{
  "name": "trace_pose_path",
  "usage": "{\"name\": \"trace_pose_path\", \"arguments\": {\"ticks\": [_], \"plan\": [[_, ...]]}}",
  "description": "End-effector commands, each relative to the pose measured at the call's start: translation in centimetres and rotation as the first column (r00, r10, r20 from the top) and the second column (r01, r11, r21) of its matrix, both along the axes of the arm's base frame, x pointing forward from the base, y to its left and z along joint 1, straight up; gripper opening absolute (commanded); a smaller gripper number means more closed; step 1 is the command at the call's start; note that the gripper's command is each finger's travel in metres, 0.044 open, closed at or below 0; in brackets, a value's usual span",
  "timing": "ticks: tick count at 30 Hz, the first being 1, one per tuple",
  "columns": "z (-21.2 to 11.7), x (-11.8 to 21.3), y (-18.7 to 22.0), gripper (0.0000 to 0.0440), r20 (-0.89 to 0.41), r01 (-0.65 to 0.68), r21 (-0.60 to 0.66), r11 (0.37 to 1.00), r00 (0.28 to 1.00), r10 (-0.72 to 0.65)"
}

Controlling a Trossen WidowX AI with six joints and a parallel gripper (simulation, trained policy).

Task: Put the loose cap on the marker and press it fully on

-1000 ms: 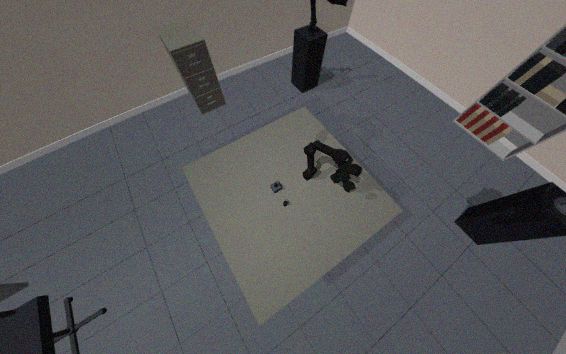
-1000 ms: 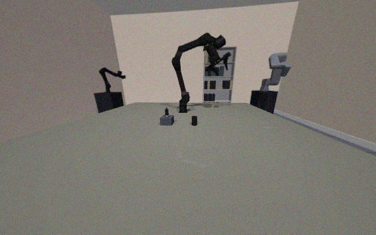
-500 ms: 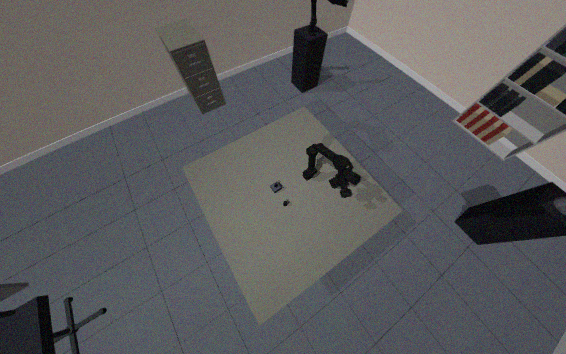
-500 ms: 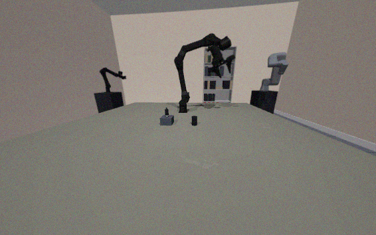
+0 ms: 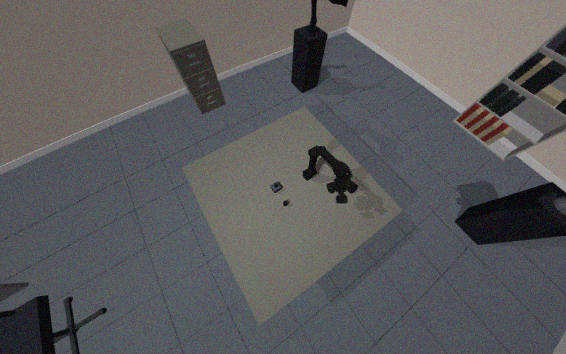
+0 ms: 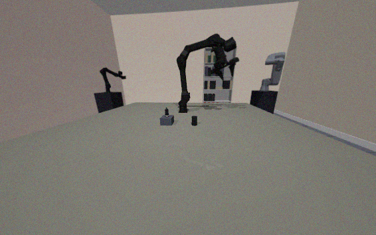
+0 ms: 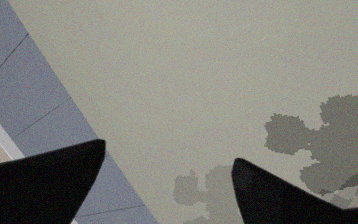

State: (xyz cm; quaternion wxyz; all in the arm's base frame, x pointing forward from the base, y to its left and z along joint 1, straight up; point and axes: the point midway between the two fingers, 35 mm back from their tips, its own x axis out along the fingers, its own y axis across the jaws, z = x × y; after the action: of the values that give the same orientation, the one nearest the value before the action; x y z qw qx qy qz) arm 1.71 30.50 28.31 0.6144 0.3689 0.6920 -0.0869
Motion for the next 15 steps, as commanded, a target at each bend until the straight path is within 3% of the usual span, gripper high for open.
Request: {"name": "trace_pose_path", "arguments": {"ticks": [1,15], "plan": [[-0.4,0.8,0.2,0.0333,-0.015,0.031,-0.018,0.999,0.999,-0.031],[-2.0,4.0,0.9,0.0334,-0.044,0.129,-0.076,0.989,0.99,-0.133]]}}
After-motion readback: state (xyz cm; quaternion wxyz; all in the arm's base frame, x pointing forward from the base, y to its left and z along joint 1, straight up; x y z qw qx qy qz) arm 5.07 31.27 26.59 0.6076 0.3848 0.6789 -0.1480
